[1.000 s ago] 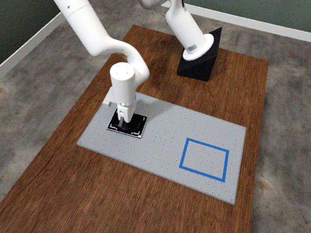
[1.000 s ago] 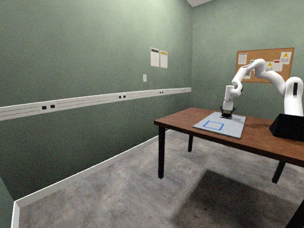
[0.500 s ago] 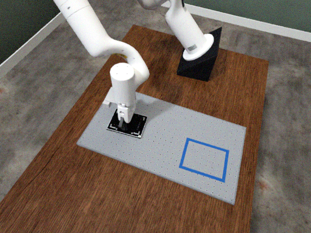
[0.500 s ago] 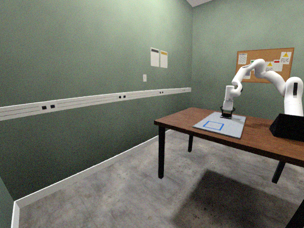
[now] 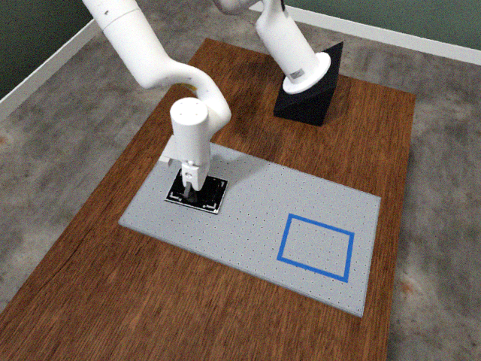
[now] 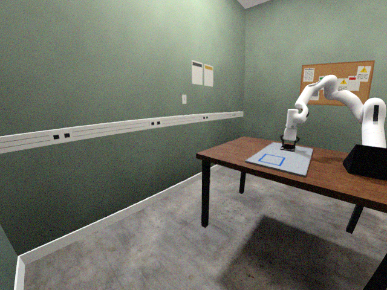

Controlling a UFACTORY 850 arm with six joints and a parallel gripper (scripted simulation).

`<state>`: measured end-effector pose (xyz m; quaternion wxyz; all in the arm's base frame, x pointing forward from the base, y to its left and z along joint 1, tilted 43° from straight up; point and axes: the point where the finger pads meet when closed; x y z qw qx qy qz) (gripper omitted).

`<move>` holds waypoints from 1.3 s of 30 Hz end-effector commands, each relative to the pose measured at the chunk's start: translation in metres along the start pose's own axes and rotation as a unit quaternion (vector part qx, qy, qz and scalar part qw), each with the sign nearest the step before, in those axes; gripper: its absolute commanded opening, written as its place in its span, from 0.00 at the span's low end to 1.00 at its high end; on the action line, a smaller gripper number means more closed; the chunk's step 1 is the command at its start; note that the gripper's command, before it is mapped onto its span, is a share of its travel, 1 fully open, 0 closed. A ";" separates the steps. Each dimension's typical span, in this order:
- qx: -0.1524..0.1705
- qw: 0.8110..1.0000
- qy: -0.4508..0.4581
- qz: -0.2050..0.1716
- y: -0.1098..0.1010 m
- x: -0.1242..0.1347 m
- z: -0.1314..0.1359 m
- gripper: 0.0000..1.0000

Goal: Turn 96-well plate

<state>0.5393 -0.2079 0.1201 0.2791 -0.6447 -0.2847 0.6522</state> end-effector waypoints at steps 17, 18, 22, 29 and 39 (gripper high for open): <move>-0.001 1.000 0.000 0.000 -0.001 0.000 -0.001 1.00; -0.001 1.000 0.000 0.000 -0.001 0.000 -0.001 1.00; -0.001 1.000 0.000 0.000 -0.008 0.000 -0.001 1.00; -0.001 1.000 0.000 0.000 -0.027 0.000 -0.001 1.00; -0.001 1.000 0.000 0.000 -0.049 0.000 -0.001 1.00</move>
Point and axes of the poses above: the point where the finger pads meet when closed, its own y axis out along the fingers, its own z axis across the jaws, x = y × z, and after that the axes turned 1 degree about -y, right-handed
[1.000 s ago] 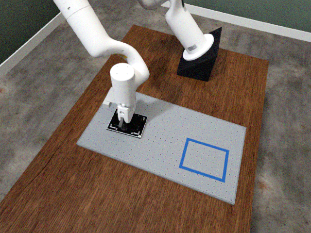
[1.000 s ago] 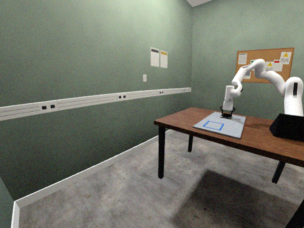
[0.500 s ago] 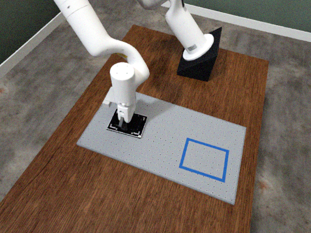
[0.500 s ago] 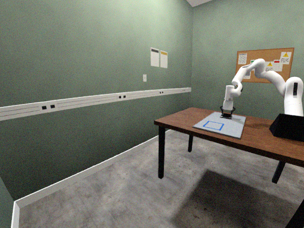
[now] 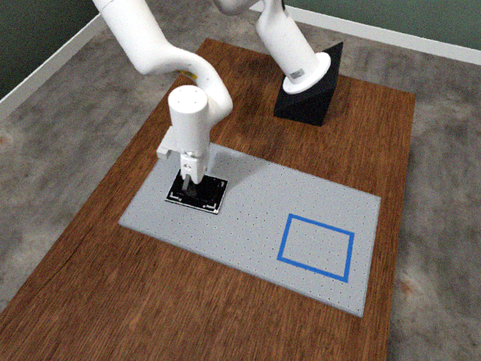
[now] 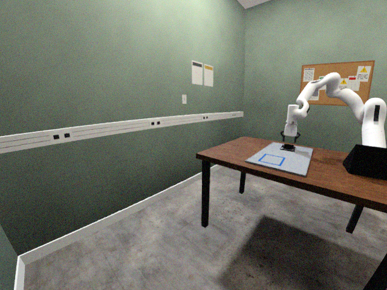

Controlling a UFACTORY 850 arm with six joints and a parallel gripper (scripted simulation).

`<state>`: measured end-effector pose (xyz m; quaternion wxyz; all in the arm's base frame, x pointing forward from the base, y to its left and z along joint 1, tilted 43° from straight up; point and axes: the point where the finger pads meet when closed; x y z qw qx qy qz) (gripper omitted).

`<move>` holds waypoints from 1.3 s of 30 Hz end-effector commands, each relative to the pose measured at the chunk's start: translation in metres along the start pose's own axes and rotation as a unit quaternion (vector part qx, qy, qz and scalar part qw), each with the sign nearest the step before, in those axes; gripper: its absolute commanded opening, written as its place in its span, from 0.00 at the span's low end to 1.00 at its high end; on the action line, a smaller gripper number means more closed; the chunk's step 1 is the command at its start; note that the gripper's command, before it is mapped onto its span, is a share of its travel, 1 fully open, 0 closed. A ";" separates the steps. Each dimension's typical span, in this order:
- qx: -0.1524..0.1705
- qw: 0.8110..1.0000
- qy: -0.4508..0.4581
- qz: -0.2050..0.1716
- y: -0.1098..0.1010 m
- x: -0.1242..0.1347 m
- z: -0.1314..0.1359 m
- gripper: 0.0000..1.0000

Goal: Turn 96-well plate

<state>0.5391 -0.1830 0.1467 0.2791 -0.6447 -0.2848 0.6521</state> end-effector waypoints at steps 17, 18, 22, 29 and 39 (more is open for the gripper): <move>-0.001 1.000 0.000 0.000 -0.052 0.000 -0.001 1.00; -0.001 1.000 0.000 0.000 -0.054 0.000 -0.001 1.00; -0.001 1.000 0.000 0.000 -0.054 0.000 -0.001 1.00; -0.001 1.000 0.000 0.000 -0.054 0.000 -0.001 1.00; -0.001 1.000 0.000 0.000 -0.054 0.000 -0.001 1.00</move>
Point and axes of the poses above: the point where the finger pads meet when closed, its own y axis out along the fingers, its own z axis across the jaws, x = y × z, and after that the axes turned 1 degree about -y, right-handed
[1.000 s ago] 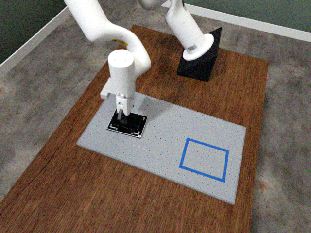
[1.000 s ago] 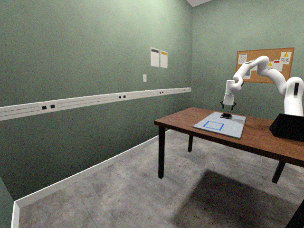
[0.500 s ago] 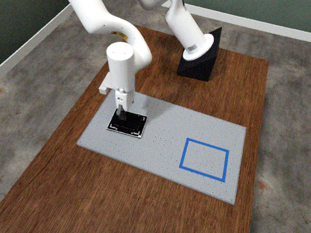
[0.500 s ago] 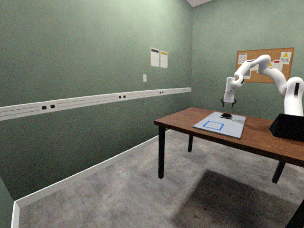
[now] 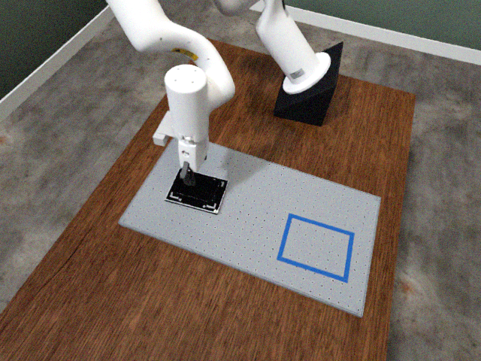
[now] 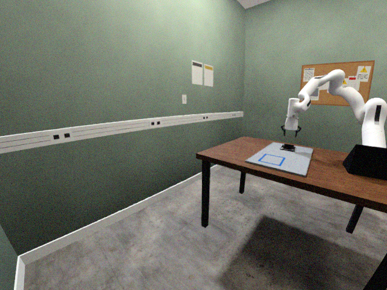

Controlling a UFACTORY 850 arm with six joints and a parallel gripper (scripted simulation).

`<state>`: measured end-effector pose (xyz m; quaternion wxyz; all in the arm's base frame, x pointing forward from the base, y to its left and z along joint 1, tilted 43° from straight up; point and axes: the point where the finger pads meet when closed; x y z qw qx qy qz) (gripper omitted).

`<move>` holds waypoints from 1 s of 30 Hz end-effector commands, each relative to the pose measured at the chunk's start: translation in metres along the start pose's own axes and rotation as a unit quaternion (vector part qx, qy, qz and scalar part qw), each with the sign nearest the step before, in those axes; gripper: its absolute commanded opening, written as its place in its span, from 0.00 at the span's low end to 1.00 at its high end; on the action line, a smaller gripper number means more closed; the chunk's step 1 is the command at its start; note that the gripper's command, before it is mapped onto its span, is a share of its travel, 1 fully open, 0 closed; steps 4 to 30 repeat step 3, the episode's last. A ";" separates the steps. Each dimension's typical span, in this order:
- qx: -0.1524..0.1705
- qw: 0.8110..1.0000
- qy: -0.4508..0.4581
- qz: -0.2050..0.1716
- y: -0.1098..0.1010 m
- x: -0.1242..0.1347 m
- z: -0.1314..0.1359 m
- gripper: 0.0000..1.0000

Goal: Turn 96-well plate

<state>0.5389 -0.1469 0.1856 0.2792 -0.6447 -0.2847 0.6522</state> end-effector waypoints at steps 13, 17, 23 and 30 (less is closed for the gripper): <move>-0.001 1.000 0.000 0.000 -0.001 0.000 -0.001 1.00; -0.001 1.000 0.000 0.000 -0.001 0.000 -0.001 1.00; -0.001 1.000 0.000 0.000 -0.001 0.000 -0.001 1.00; -0.001 1.000 0.000 0.000 -0.001 0.000 -0.001 1.00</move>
Point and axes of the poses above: the point where the finger pads meet when closed, its own y axis out along the fingers, its own z axis across the jaws, x = y × z, and after that the axes turned 1 degree about -y, right-handed
